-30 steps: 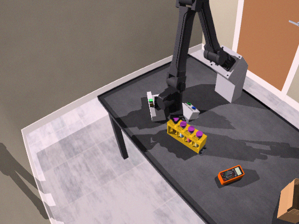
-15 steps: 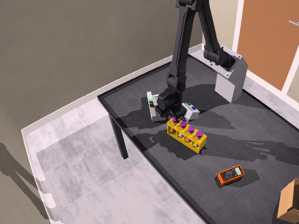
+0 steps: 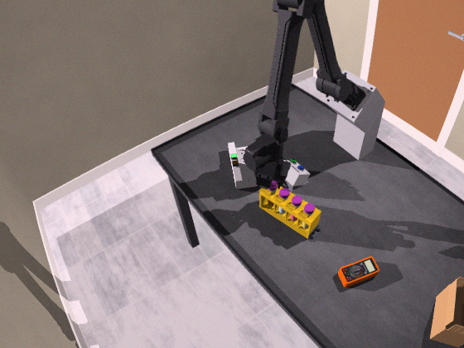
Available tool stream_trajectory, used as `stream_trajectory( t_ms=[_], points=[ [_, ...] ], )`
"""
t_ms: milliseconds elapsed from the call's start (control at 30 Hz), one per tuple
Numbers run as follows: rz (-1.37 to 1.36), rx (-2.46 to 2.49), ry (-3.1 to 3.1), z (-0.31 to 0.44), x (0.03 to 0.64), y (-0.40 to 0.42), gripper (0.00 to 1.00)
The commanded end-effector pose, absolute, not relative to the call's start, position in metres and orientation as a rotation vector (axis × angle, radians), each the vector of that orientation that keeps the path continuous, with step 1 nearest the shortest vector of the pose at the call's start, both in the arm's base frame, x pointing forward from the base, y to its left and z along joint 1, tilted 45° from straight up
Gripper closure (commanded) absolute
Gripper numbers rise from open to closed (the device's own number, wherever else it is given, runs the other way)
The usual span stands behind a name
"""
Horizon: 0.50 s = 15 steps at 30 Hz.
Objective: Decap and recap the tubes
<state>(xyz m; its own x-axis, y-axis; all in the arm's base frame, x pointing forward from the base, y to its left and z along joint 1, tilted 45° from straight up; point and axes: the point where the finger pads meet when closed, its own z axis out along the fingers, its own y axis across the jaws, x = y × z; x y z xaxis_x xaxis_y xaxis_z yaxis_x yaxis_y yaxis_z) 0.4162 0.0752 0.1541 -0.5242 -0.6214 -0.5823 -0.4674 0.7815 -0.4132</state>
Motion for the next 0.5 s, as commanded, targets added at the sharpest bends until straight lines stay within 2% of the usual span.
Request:
stream_trajectory(
  t_ms=[0, 200, 467],
  points=[
    [-0.326, -1.002, 2.151, 0.1574, 0.4144, 0.0812, 0.51],
    [-0.483, -1.358, 1.98, 0.158, 0.4152, 0.0815, 0.51],
    [-0.491, -1.332, 1.983, 0.1609, 0.419, 0.0778, 0.51]
  ],
)
